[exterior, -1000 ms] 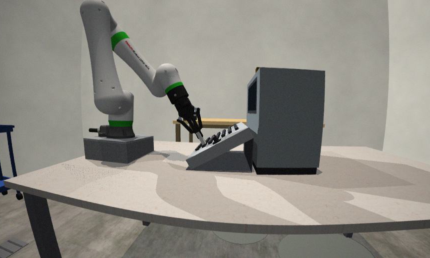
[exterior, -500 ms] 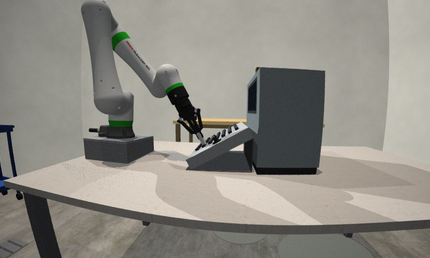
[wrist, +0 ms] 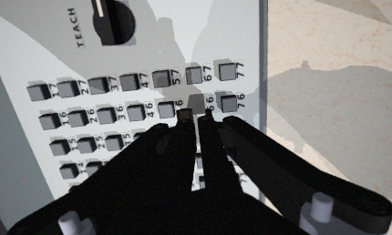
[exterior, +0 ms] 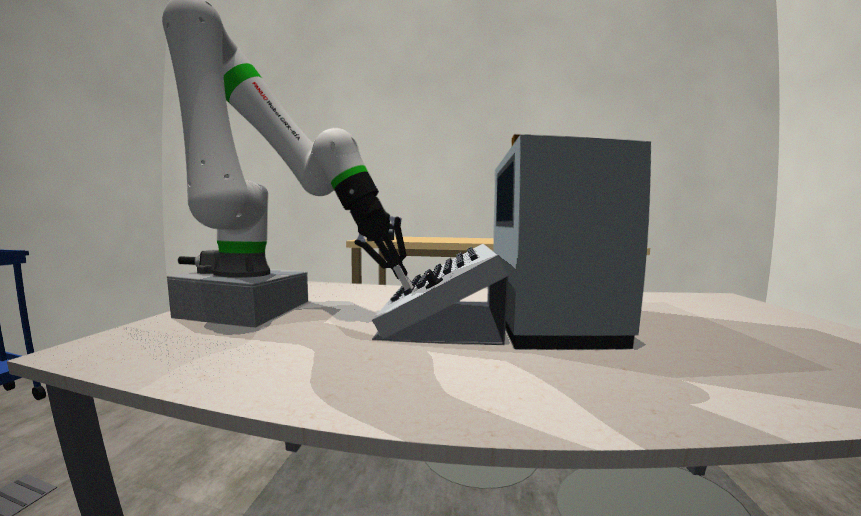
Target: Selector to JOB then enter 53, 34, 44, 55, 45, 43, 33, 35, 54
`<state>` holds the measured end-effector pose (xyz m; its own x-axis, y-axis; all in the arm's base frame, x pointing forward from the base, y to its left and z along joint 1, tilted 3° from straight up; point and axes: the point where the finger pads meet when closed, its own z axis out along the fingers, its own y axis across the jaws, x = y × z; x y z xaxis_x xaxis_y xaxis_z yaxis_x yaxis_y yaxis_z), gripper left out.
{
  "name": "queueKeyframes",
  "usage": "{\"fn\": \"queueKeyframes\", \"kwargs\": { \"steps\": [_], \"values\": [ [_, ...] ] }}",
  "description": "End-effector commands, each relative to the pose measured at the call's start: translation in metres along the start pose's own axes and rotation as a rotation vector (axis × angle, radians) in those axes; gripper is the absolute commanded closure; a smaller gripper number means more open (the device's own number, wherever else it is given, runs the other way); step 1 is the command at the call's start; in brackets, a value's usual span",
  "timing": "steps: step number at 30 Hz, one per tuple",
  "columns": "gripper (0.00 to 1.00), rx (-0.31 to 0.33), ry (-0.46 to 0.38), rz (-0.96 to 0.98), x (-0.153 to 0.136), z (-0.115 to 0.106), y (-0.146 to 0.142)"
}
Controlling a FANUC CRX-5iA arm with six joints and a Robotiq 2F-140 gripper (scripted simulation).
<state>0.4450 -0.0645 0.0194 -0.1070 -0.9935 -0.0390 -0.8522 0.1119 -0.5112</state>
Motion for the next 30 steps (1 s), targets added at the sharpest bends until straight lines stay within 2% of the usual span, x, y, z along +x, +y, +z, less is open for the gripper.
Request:
{"fn": "queueKeyframes", "kwargs": {
  "steps": [1,17,30],
  "values": [
    [1.0,0.0,0.0,0.0,0.0,0.0,0.0],
    [1.0,0.0,0.0,0.0,0.0,-0.003,0.0],
    [1.0,0.0,0.0,0.0,0.0,-0.024,0.0]
  ]
}}
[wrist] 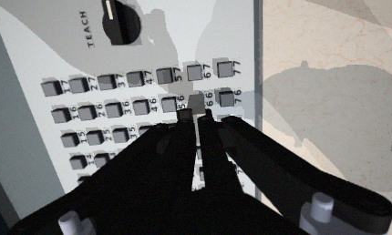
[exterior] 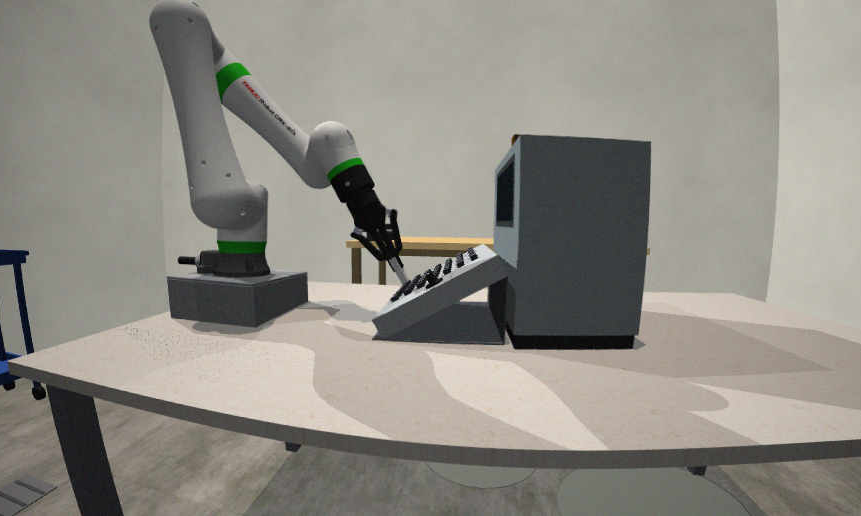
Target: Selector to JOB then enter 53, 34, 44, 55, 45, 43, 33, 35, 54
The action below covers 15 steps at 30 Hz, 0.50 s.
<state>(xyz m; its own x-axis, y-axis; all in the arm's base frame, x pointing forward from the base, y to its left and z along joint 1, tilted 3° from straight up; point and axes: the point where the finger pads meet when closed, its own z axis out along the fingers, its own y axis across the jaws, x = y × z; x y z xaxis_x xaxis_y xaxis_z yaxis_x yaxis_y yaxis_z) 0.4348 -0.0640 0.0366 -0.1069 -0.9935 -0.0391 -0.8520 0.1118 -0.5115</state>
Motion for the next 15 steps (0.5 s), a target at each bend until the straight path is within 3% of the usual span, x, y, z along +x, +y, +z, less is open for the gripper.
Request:
{"fn": "queueKeyframes", "kwargs": {
  "steps": [1,15],
  "values": [
    [1.0,0.0,0.0,0.0,0.0,-0.005,0.0],
    [1.0,0.0,0.0,0.0,0.0,-0.016,0.0]
  ]
}}
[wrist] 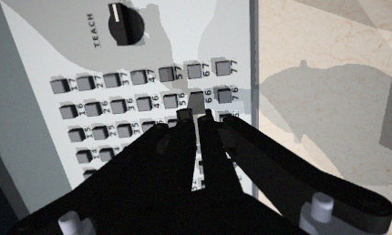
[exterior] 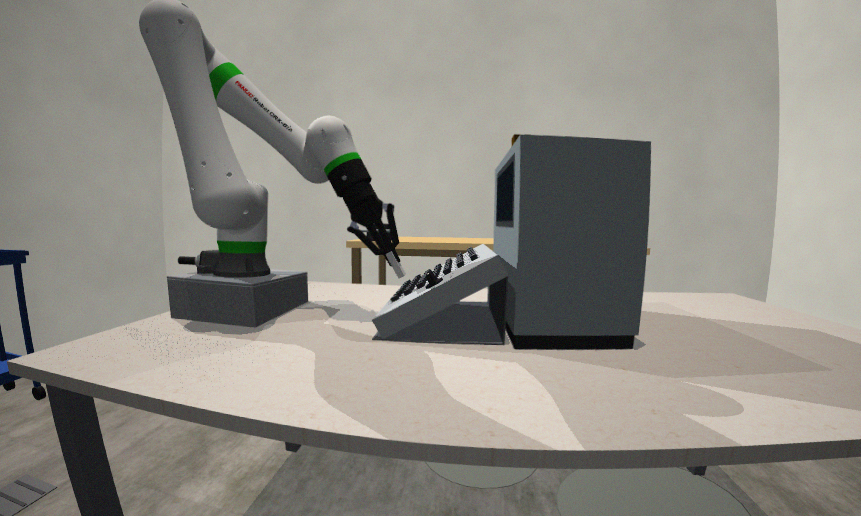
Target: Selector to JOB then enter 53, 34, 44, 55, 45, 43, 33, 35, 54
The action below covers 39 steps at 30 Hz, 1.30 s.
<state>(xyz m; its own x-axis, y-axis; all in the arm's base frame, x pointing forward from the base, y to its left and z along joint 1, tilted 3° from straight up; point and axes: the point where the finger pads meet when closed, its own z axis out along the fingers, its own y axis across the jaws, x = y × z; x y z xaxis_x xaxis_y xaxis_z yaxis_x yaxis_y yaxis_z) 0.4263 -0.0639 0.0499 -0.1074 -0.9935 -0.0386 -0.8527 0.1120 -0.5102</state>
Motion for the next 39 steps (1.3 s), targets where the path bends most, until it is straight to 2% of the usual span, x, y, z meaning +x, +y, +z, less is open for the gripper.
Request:
{"fn": "queueKeyframes", "kwargs": {
  "steps": [1,7,17,26,39],
  "values": [
    [1.0,0.001,-0.001,0.0,0.0,-0.001,-0.001],
    [1.0,0.001,-0.001,0.0,0.0,-0.001,-0.003],
    [1.0,0.001,-0.001,0.0,0.0,-0.001,-0.034],
    [1.0,0.001,-0.001,0.0,0.0,0.001,-0.035],
    [1.0,0.001,-0.001,0.0,0.0,0.017,-0.035]
  ]
}}
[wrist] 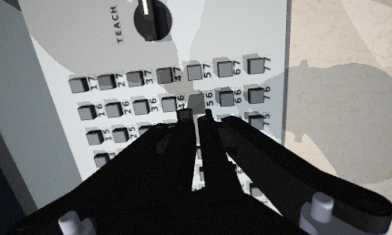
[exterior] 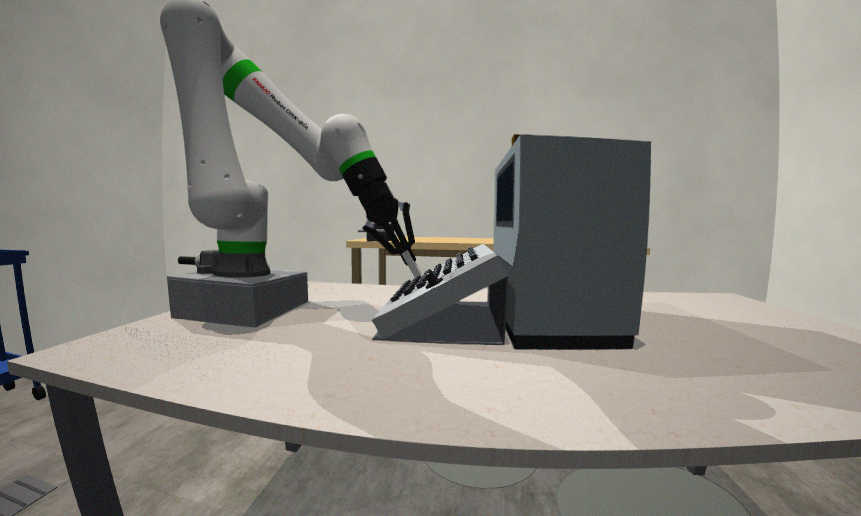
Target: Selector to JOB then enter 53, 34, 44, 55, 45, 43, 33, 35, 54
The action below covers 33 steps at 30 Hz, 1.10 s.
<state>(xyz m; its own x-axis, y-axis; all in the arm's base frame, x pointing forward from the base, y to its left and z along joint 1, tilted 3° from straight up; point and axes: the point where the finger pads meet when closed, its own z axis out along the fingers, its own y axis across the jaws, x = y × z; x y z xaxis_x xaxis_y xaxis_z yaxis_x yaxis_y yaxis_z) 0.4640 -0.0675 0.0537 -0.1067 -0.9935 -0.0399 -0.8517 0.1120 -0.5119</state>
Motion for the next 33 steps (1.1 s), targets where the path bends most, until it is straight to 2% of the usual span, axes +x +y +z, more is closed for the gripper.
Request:
{"fn": "queueKeyframes", "kwargs": {
  "steps": [1,33],
  "values": [
    [1.0,-0.001,0.001,0.0,0.0003,0.0019,-0.0001],
    [1.0,-0.001,0.001,0.0,0.0003,0.0063,-0.0001]
  ]
}}
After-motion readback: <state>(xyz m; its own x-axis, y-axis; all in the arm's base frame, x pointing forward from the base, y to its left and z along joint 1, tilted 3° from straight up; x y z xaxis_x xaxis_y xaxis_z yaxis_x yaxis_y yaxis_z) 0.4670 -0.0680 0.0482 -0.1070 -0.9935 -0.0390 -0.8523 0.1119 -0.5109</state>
